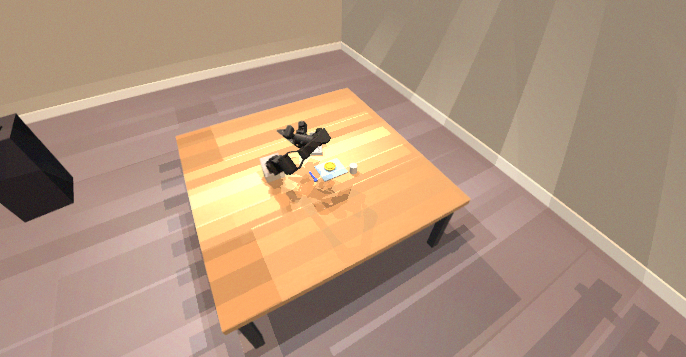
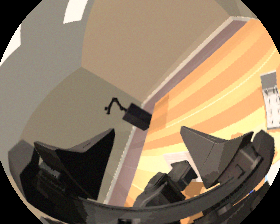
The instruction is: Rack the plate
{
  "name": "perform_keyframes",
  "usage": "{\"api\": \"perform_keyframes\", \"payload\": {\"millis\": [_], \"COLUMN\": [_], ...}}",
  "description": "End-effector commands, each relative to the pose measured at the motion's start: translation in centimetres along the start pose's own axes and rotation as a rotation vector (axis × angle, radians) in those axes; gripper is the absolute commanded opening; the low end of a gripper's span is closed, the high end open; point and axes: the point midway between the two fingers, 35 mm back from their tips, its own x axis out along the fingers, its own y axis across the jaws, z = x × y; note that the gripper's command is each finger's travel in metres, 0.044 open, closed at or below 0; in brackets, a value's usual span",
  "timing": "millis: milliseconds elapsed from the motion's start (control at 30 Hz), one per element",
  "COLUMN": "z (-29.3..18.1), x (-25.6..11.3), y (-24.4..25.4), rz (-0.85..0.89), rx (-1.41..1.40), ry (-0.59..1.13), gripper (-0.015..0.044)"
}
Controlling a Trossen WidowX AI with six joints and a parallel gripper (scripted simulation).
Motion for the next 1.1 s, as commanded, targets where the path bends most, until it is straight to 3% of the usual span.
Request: {"api": "perform_keyframes", "payload": {"millis": [0, 567, 1067], "z": [0.0, -0.9, -1.3], "x": [0.0, -2.3, -6.3], "y": [-0.1, -6.9, -12.7], "rz": [-0.003, -0.376, -0.766], "rx": [0.002, 0.268, 0.528], "ry": [0.002, 0.155, 0.188], "gripper": [0.04, 0.04, 0.04]}}
